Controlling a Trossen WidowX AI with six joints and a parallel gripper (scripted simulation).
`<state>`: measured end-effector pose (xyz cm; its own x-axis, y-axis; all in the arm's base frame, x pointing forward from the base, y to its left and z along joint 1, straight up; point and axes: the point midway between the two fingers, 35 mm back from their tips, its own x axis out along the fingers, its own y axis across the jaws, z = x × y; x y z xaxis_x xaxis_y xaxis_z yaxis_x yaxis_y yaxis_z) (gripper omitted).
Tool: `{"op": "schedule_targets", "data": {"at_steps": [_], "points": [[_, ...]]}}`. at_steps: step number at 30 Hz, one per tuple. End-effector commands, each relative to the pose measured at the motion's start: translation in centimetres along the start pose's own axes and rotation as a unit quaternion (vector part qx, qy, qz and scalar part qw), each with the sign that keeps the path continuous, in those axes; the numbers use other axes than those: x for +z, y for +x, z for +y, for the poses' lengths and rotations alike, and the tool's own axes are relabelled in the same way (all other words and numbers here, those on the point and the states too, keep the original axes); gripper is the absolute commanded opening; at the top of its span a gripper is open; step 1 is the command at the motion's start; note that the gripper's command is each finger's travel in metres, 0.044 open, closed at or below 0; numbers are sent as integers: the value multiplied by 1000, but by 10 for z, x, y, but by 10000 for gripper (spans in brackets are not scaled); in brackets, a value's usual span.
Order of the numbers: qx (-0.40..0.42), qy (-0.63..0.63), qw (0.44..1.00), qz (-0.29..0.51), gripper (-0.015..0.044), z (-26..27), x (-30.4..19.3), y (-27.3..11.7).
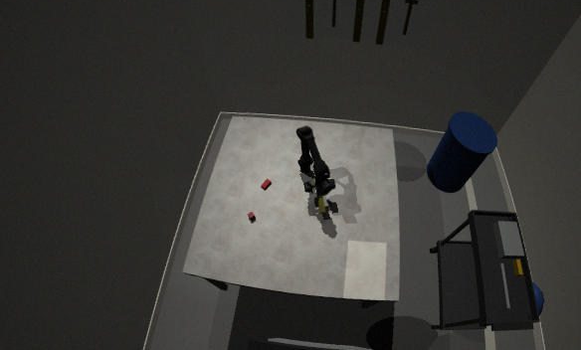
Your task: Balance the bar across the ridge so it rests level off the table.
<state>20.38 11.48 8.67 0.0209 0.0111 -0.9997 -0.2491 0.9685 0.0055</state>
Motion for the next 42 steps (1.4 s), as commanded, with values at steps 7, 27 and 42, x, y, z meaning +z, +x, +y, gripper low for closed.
{"op": "schedule_targets", "data": {"at_steps": [7,27,42], "points": [[1,0,1000,-1,440,0,2,-91],[1,0,1000,-1,440,0,0,-99],[1,0,1000,-1,440,0,0,-99]]}}
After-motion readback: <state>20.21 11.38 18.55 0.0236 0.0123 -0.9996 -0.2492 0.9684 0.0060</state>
